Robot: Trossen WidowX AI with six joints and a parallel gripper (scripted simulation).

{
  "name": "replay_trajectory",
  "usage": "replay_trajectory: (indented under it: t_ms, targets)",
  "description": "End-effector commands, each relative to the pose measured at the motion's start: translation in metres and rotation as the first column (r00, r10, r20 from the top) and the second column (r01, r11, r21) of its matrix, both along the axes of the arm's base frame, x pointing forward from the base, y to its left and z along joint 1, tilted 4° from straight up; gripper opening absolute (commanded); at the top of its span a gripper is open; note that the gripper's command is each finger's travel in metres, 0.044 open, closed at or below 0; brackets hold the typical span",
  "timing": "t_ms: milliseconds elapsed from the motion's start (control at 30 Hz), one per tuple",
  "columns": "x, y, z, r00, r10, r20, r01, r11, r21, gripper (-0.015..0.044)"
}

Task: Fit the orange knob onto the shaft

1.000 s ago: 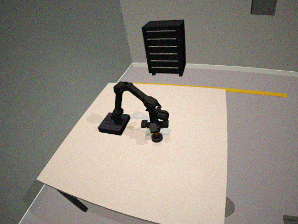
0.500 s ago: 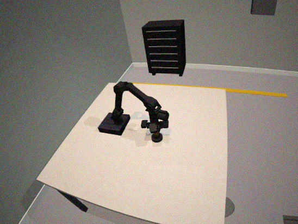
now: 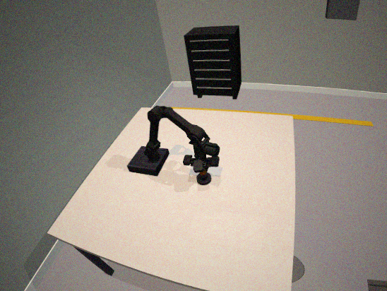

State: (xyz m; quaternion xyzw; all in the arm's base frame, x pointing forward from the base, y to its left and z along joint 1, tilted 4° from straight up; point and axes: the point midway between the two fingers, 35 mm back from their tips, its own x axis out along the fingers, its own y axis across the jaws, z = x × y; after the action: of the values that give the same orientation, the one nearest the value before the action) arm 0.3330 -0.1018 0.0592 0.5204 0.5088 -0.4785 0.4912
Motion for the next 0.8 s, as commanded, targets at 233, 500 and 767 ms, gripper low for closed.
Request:
replay_trajectory:
  t_ms: [233, 500, 767]
  targets:
    - [-0.0004, -0.0007, -0.0011, 0.989, -0.146, -0.005, 0.146, 0.989, 0.001, 0.0000]
    - [-0.0001, -0.0003, -0.0028, 0.989, -0.146, -0.005, 0.146, 0.989, 0.001, 0.0000]
    - [-0.0001, 0.0001, -0.0033, 0.989, -0.146, -0.005, 0.146, 0.989, 0.001, 0.0000]
